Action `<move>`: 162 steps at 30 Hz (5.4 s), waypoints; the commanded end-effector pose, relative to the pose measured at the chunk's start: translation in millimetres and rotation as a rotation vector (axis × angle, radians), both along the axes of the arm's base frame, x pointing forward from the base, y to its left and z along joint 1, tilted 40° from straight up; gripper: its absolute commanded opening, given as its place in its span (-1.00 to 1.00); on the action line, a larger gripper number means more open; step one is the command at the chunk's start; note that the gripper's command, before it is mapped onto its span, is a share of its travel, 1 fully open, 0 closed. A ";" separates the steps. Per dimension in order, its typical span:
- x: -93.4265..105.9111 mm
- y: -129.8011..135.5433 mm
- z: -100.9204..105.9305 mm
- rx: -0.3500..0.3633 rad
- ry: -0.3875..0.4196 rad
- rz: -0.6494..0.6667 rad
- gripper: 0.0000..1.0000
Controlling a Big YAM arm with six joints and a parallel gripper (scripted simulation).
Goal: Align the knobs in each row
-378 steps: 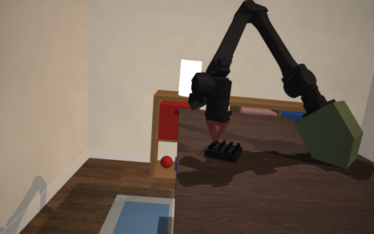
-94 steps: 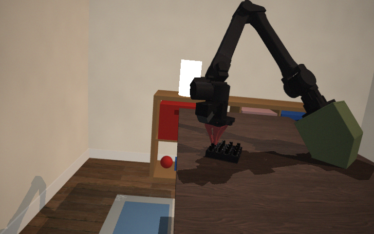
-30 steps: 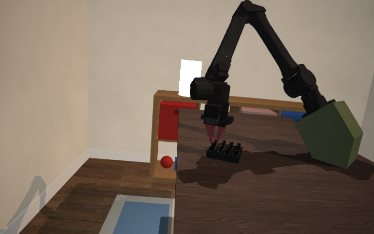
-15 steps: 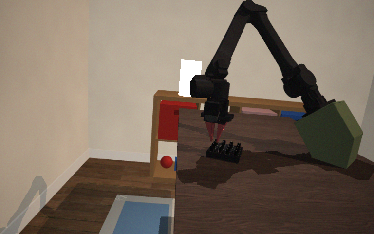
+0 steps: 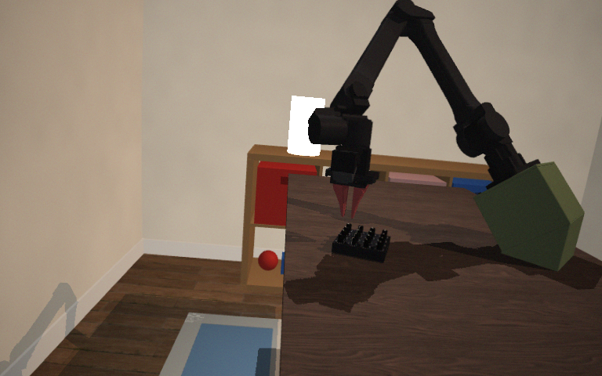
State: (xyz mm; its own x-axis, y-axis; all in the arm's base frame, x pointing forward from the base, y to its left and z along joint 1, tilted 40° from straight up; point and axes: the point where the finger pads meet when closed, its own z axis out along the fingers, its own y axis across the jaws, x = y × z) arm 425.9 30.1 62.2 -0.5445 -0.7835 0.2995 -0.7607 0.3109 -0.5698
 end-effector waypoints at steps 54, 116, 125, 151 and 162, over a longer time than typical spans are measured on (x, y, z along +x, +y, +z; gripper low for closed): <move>14.2 31.0 30.9 0.124 -0.202 -0.210 -0.63; 17.7 -6.3 -21.8 0.103 -0.159 -0.220 -0.63; 17.8 -6.6 -22.1 0.103 -0.159 -0.220 -0.63; 17.8 -6.6 -22.1 0.103 -0.159 -0.220 -0.63; 17.8 -6.6 -22.1 0.103 -0.159 -0.220 -0.63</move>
